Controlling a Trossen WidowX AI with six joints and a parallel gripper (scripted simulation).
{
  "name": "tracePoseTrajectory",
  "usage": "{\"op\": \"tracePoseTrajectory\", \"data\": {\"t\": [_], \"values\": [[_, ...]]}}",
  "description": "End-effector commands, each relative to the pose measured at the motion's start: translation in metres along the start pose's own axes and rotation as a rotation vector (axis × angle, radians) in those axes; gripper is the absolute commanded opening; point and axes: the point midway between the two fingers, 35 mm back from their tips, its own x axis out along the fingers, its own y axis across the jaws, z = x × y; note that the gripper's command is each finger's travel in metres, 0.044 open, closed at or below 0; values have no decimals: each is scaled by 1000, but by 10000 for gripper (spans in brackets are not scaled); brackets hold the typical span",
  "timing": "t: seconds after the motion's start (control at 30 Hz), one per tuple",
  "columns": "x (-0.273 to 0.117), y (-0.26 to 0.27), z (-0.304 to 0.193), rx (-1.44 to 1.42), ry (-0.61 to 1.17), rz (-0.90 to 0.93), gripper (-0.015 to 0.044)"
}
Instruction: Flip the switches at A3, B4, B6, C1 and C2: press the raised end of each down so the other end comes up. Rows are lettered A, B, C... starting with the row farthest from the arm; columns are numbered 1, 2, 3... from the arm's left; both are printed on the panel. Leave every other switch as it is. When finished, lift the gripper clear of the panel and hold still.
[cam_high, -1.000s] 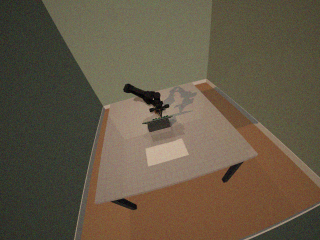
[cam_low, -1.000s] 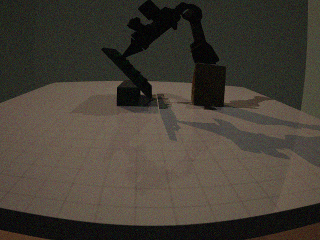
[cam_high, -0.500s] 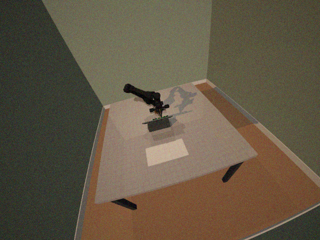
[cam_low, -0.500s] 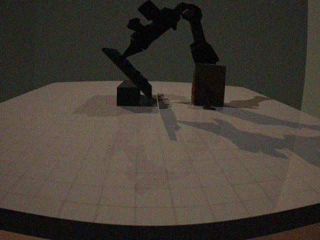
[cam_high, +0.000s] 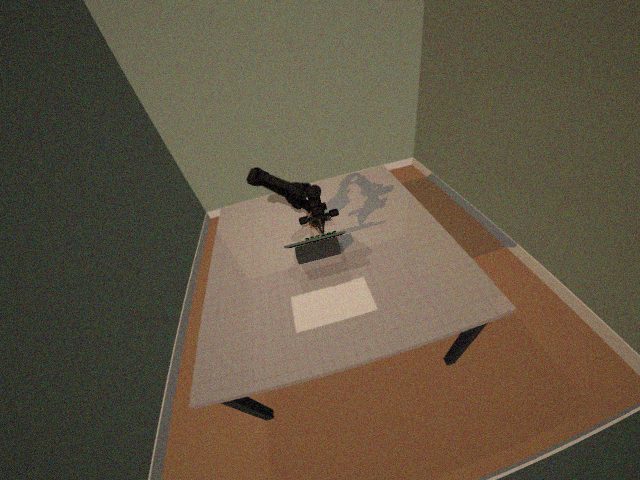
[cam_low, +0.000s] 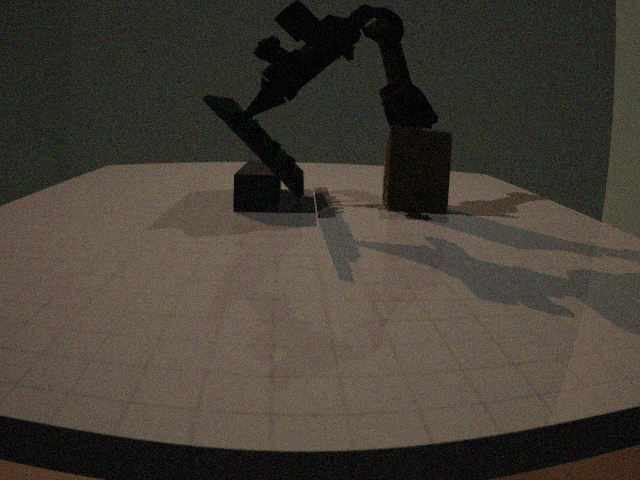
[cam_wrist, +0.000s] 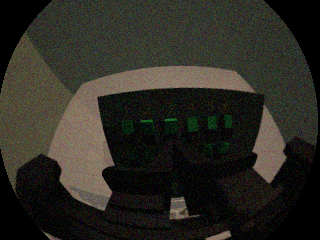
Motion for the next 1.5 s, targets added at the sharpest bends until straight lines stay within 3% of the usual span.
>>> {"op": "tracePoseTrajectory", "data": {"t": [0.0, 0.17, 0.8, 1.0, 1.47], "values": [[-20, 4, 3, 6, 7, 11, 0], [-62, 1, 3, 1, 19, 6, 0], [-63, -26, -18, -1, 19, 5, 0], [-30, -26, -18, 0, 43, 4, 0], [-17, -27, -18, 0, 43, 2, 0]]}}
